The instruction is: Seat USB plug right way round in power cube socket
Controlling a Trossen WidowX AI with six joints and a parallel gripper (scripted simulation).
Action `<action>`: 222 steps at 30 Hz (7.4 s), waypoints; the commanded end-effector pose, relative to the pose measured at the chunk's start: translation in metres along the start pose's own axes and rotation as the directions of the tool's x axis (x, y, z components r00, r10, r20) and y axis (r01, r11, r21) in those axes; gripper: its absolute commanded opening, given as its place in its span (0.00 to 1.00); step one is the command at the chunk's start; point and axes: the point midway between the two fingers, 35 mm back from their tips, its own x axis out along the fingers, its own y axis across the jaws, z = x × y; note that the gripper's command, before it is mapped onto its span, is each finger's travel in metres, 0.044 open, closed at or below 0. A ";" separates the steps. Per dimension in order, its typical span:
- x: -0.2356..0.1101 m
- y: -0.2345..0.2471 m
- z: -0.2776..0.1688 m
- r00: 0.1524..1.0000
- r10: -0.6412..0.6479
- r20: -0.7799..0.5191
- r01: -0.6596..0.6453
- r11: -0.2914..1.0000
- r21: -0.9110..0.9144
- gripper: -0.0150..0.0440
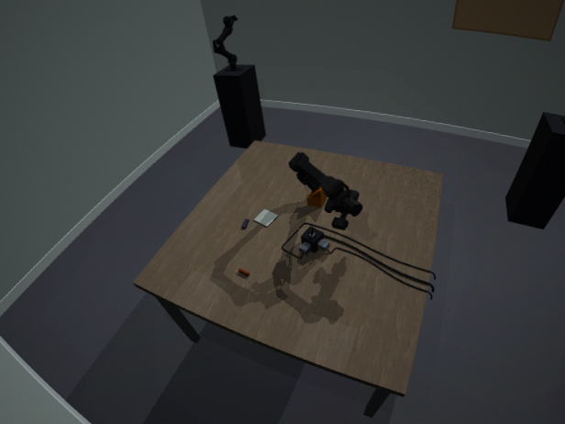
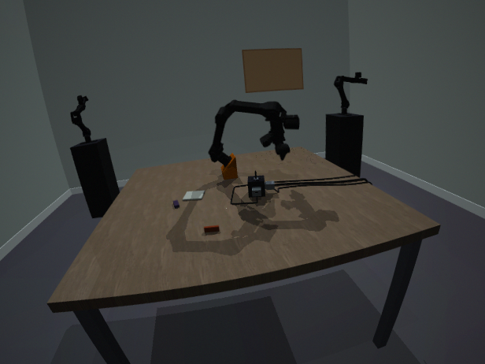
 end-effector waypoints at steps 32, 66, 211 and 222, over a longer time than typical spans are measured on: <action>-0.033 0.070 0.097 0.962 0.256 0.093 0.218 -0.519 -0.827 1.00; -0.041 0.086 0.135 0.935 0.326 0.139 0.342 -0.933 -0.113 1.00; -0.040 0.086 0.136 0.937 0.320 0.143 0.341 -0.741 -0.579 0.25; -0.040 0.086 0.136 0.937 0.320 0.143 0.305 -0.542 -0.783 0.25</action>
